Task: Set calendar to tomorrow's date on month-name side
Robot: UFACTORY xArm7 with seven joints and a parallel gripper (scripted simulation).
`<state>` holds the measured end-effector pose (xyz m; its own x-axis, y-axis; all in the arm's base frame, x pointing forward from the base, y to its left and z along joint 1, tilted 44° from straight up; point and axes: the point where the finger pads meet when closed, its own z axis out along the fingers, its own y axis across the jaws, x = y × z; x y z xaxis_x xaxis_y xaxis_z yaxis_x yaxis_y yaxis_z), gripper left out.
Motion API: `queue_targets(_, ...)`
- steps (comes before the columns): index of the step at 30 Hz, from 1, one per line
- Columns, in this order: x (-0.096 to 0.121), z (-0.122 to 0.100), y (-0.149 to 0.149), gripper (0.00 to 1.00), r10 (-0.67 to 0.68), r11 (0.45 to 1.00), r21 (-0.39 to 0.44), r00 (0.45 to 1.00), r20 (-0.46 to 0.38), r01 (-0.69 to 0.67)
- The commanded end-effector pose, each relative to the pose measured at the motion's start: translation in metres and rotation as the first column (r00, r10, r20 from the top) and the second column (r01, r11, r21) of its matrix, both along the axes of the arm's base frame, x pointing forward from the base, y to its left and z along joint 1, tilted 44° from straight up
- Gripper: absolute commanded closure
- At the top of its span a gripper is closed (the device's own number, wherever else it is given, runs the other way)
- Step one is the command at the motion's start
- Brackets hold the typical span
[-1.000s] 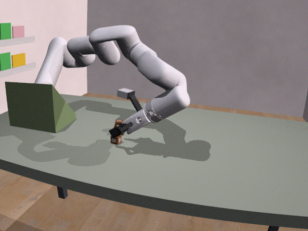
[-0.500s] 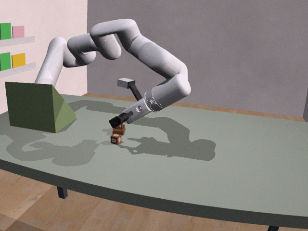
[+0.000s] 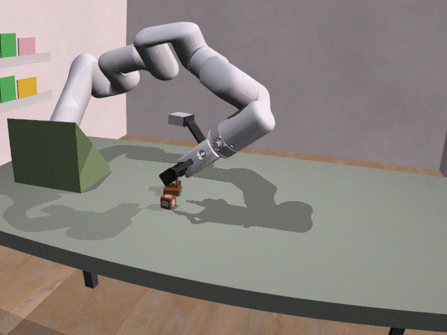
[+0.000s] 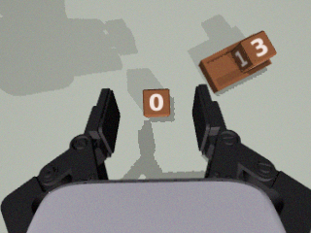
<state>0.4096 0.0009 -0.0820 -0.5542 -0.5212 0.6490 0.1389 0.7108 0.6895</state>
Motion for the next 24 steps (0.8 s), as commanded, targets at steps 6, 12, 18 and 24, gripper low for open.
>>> queue_targets(6, -0.0019, 0.0025, -0.0028, 0.31, -0.109, 0.993, -0.022, 0.987, 0.122, 0.113)
queue_targets(12, -0.0050, 0.0046, -0.0045, 0.31, -0.123, 0.992, -0.025, 0.983, 0.136, 0.127)
queue_targets(18, -0.0045, 0.0046, -0.0041, 0.31, -0.139, 0.989, -0.023, 0.978, 0.155, 0.145)
queue_targets(24, -0.0050, 0.0053, -0.0042, 0.31, -0.236, 0.968, -0.019, 0.935, 0.265, 0.250)
